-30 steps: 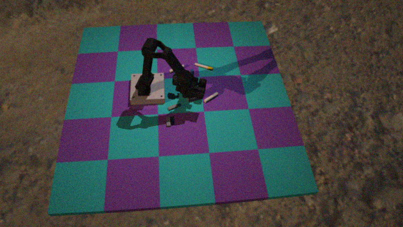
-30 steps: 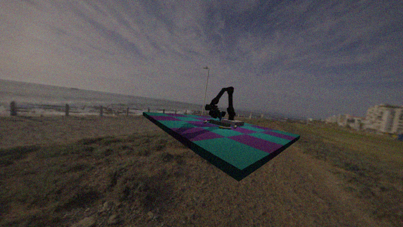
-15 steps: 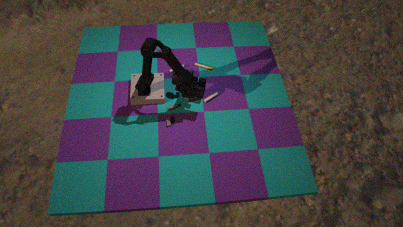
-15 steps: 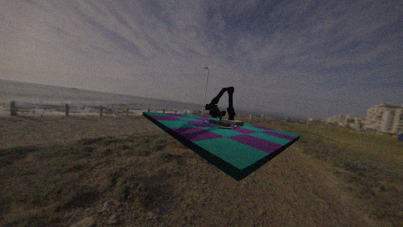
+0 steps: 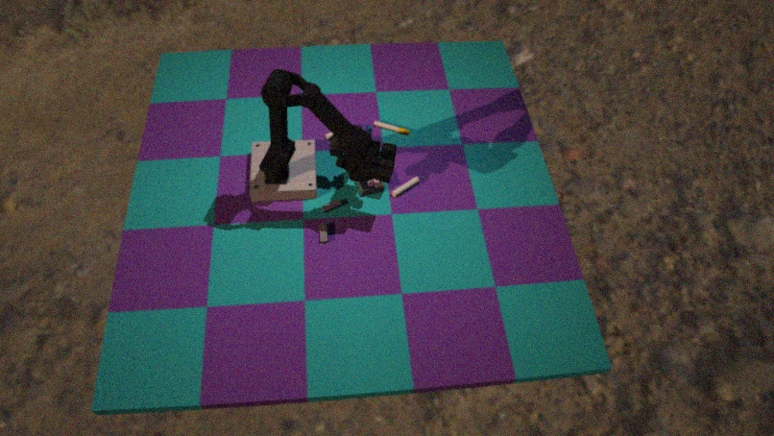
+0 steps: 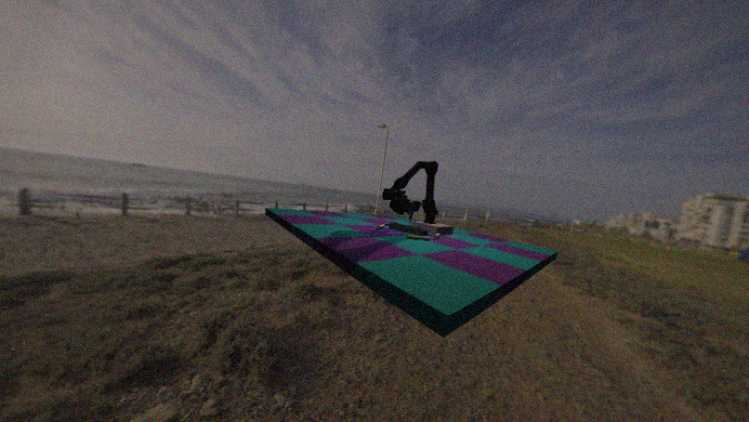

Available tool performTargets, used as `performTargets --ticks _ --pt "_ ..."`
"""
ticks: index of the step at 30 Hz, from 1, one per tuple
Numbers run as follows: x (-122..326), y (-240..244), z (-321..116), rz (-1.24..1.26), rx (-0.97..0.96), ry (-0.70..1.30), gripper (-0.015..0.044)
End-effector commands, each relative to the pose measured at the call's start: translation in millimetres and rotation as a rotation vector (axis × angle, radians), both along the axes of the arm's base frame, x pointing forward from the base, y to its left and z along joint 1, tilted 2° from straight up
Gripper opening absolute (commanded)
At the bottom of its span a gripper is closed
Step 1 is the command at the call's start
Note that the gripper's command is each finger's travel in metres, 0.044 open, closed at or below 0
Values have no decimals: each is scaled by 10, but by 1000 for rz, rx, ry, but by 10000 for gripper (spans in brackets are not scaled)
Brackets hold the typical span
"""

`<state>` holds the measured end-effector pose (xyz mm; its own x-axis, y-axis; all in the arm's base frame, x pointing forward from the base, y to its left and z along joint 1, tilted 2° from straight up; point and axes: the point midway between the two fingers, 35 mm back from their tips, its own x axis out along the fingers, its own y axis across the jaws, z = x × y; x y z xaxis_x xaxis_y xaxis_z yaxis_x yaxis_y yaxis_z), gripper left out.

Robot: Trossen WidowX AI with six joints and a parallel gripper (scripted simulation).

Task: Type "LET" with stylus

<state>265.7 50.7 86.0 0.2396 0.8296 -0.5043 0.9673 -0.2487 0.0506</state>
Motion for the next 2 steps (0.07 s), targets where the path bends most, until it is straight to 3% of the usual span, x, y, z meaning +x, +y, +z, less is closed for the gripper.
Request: performTargets --ticks 1,2 --pt "0 0 -1 0 0 0 81" --pt "0 0 -1 0 0 0 81"
